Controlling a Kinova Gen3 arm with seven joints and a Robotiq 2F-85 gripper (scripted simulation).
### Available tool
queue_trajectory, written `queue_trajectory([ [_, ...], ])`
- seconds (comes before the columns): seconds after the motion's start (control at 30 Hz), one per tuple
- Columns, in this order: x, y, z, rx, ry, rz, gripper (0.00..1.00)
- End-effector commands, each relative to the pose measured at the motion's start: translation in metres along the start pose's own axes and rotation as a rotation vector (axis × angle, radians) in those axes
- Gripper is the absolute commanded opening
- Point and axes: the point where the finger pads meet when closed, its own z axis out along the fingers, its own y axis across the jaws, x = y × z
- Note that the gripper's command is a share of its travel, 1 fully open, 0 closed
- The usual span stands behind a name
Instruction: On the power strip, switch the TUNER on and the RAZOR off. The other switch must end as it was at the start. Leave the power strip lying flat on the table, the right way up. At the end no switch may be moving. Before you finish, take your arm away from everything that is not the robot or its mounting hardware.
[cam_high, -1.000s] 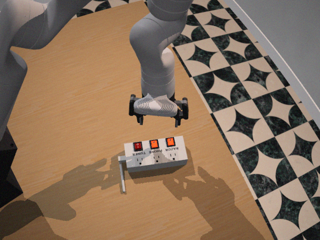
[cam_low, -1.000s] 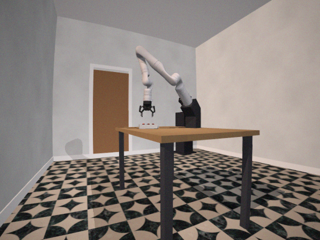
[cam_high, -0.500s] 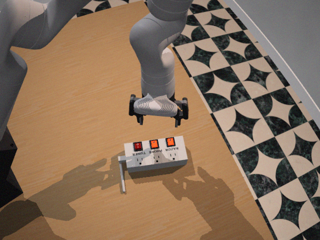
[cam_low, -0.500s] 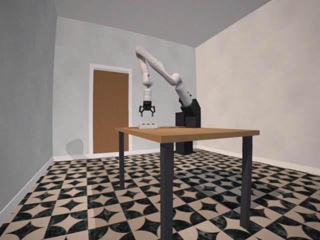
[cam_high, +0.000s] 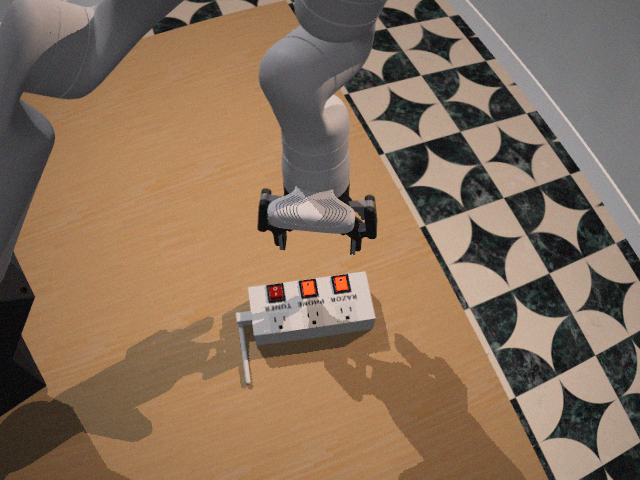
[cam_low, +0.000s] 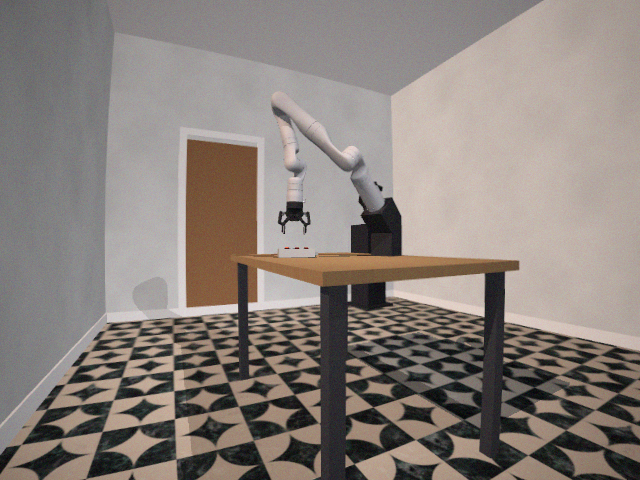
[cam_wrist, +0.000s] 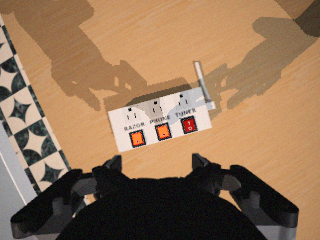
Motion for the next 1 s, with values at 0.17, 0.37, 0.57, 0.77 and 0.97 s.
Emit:
queue_trajectory([
  [0.17, 0.0002, -0.0001, -0.0002, 0.000, 0.000, 0.000, 1.00],
  [0.37, 0.0002, -0.0001, -0.0002, 0.000, 0.000, 0.000, 1.00],
  [0.57, 0.0002, -0.0001, -0.0002, 0.000, 0.000, 0.000, 1.00],
  [0.77, 0.0003, -0.0001, -0.0002, 0.000, 0.000, 0.001, 1.00],
  [0.97, 0.0101, 0.0018, -0.0036, -0.011, 0.009, 0.078, 1.00],
])
